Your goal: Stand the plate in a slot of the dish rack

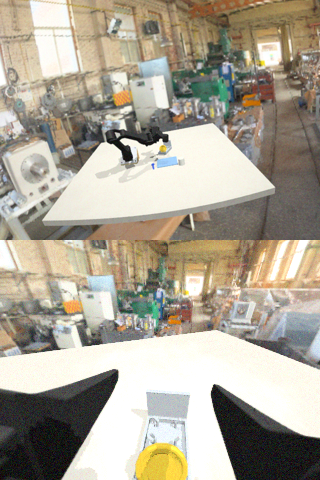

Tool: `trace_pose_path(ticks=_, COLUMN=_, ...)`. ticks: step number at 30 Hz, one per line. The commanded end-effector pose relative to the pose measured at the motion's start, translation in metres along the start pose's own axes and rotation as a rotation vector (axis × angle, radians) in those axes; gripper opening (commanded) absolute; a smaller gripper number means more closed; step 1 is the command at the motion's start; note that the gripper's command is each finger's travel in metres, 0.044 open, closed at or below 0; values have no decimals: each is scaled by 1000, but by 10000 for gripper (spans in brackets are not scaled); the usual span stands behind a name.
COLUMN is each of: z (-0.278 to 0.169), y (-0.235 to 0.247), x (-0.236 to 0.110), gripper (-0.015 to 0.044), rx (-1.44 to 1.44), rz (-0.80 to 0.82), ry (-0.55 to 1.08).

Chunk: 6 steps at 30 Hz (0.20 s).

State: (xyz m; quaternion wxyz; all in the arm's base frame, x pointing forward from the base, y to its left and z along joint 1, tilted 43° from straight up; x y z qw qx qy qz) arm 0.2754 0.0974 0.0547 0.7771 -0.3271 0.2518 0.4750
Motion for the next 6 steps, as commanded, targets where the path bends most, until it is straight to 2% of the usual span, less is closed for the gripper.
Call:
trace_pose_path(ticks=1, z=3, y=-1, x=2, gripper=400, rx=81, rz=18, ry=75)
trace_pose_path(ticks=6, z=8, y=2, x=2, gripper=400, rx=196, rz=41, ry=199)
Point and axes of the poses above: the point midway between the two fingers, 35 mm back from their tips, its own x axis out along the fingers, its own y axis across the jaws, z = x × y, the point moved 2 cm from there along -x, back along the fingers, and after that the axes turned 9 degrees about -x, right-handed, at the moved point
